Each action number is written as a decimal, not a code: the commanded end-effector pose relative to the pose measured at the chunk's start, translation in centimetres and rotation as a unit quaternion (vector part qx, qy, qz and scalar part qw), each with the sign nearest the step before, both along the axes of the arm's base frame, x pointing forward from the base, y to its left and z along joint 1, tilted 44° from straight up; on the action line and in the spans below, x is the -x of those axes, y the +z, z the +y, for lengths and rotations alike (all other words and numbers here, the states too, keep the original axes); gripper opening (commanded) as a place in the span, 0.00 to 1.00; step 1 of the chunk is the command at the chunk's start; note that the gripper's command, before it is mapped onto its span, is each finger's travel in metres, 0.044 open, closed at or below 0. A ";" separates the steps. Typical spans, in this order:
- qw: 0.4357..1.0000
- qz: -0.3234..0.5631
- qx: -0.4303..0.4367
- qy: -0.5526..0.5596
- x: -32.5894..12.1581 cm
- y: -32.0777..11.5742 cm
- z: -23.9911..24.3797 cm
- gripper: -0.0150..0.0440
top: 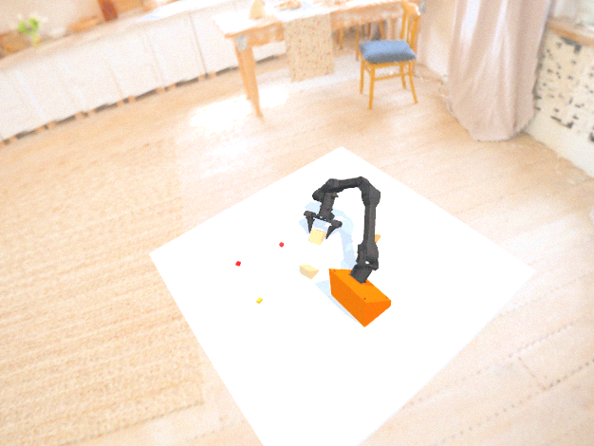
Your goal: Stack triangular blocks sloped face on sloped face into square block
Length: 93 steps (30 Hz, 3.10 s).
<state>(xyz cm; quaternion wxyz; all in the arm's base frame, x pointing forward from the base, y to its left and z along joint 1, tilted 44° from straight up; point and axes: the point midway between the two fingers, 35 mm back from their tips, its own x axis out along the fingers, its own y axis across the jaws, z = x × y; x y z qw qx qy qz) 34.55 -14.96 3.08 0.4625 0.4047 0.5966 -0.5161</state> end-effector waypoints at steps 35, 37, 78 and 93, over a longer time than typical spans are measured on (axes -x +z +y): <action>1.000 -0.001 -0.001 0.000 -0.6 2.8 2.7 0.25; 1.000 -0.001 -0.001 0.000 -0.7 3.5 3.4 0.25; 0.917 0.044 -0.003 0.397 -0.5 6.0 7.2 0.25; 0.786 0.101 -0.016 0.610 -0.4 5.7 7.5 0.25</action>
